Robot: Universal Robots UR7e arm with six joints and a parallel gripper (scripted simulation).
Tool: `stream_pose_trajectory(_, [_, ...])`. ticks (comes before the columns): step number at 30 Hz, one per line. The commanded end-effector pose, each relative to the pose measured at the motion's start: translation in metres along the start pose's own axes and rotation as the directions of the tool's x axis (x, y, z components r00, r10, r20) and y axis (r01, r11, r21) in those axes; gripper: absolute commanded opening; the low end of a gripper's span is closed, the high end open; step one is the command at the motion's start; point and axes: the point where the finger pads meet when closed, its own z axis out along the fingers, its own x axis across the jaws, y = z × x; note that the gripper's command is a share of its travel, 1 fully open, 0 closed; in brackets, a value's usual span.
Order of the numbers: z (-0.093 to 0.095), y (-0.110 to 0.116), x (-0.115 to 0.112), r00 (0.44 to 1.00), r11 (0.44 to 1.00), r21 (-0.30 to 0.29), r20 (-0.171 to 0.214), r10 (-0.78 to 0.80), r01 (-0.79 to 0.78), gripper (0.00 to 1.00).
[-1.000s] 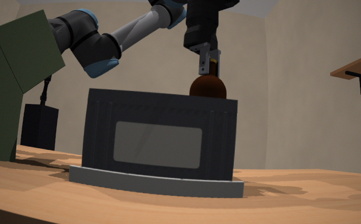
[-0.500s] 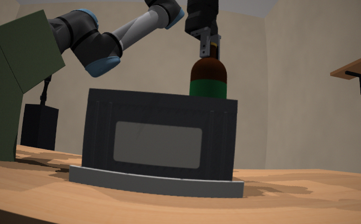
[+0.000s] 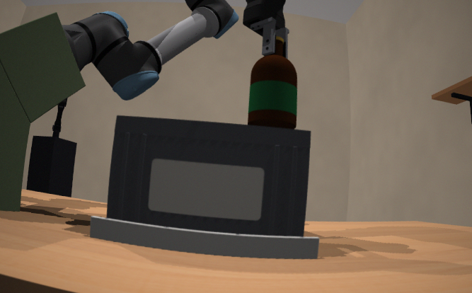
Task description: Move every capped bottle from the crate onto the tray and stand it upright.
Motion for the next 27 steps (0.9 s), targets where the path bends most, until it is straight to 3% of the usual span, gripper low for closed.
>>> stream_pose_trajectory(1, [-0.001,0.0,0.0,1.0,1.0,0.001,0.0,0.0,0.0,0.0])
stream_pose_trajectory(13, [-0.005,0.0,0.0,1.0,1.0,0.0,0.0,-0.001,0.001,0.0])
stream_pose_trajectory(27, [-0.005,0.039,0.001,1.0,1.0,0.0,0.0,-0.001,0.001,0.0])
